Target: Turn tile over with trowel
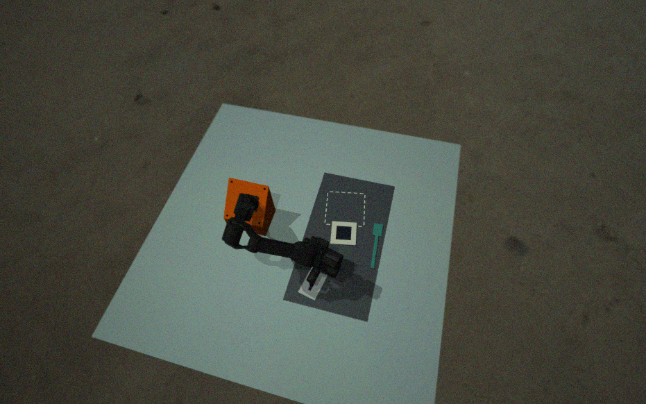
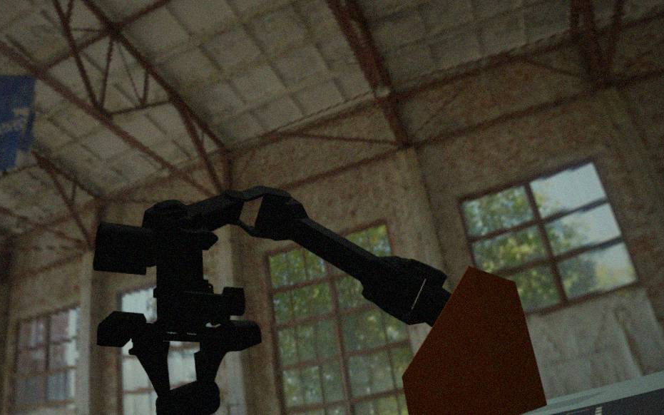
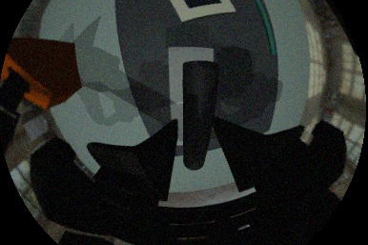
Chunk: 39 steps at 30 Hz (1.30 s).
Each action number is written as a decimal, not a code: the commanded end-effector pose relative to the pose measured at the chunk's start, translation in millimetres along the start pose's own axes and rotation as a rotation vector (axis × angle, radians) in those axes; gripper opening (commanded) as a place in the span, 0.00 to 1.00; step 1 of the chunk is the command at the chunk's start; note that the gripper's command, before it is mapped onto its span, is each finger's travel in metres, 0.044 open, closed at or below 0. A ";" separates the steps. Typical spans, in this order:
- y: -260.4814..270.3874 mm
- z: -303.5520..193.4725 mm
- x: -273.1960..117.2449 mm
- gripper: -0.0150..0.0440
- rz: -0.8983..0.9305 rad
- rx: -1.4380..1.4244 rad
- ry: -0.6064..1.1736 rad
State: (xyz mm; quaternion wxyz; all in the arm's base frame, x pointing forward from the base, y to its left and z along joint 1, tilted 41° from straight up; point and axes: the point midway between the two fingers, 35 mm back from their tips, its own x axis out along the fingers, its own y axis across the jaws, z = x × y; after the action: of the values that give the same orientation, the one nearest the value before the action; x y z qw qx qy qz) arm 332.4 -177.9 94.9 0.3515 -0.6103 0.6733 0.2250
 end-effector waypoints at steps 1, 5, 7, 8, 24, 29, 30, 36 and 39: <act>0.3 0.3 0.3 0.71 0.002 -0.009 0.001; 0.3 0.3 0.3 0.71 0.002 -0.009 0.001; 0.3 0.3 0.3 0.71 0.002 -0.009 0.001; 0.3 0.3 0.3 0.71 0.002 -0.009 0.001; 3.0 -0.8 -42.0 0.71 0.001 -0.030 0.002; 3.3 -0.9 -44.5 0.71 0.001 -0.031 0.002; 3.3 -0.9 -44.5 0.71 0.001 -0.031 0.002; -0.5 0.3 -44.5 0.71 0.002 0.038 -0.001; -0.8 0.3 -44.2 0.71 0.002 0.042 -0.001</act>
State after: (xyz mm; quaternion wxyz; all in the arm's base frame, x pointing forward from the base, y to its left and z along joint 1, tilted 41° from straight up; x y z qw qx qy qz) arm 332.1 -149.0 128.7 0.3608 -0.6046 0.6766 0.2156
